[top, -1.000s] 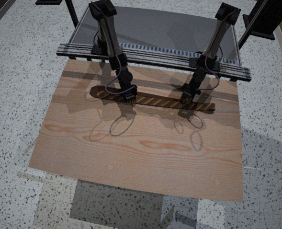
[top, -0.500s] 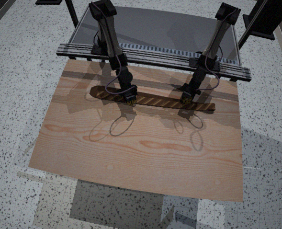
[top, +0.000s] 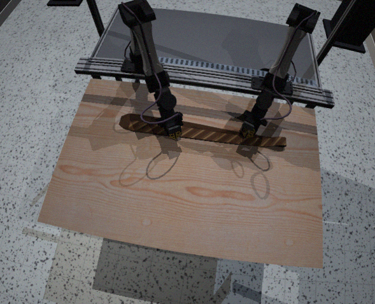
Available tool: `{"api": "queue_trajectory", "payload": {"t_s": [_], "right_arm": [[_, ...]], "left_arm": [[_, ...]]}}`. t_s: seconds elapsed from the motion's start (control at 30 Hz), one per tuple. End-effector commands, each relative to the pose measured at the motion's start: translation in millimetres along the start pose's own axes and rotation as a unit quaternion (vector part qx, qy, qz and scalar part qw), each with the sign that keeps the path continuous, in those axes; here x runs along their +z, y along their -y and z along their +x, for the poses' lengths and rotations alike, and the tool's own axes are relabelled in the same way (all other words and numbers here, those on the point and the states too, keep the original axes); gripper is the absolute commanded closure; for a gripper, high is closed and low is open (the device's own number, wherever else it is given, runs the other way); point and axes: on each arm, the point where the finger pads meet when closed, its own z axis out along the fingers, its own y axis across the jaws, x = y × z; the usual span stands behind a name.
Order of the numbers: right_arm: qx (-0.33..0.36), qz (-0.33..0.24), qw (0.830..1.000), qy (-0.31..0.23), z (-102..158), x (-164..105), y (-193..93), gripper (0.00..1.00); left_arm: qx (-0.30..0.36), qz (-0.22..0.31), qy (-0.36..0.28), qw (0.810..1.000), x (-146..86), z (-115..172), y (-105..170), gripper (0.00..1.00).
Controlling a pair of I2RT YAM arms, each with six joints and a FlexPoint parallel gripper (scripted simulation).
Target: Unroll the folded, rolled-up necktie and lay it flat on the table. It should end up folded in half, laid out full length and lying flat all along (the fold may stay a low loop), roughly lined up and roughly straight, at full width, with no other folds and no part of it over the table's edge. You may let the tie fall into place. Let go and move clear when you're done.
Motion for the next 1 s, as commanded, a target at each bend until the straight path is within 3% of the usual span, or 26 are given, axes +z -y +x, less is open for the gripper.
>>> {"api": "queue_trajectory", "payload": {"t_s": [0.0,0.97], "right_arm": [[-0.004,-0.009,1.000,-0.027,20.9,-2.1,-8.6,0.93],[-0.009,-0.013,1.000,-0.026,27.1,-8.0,-14.1,0.93]], "left_arm": [[-0.003,0.000,-0.029,1.000,1.4,20.1,-1.0,0.93],[-0.003,0.000,-0.029,1.000,1.4,20.1,-1.0,0.93]]}}
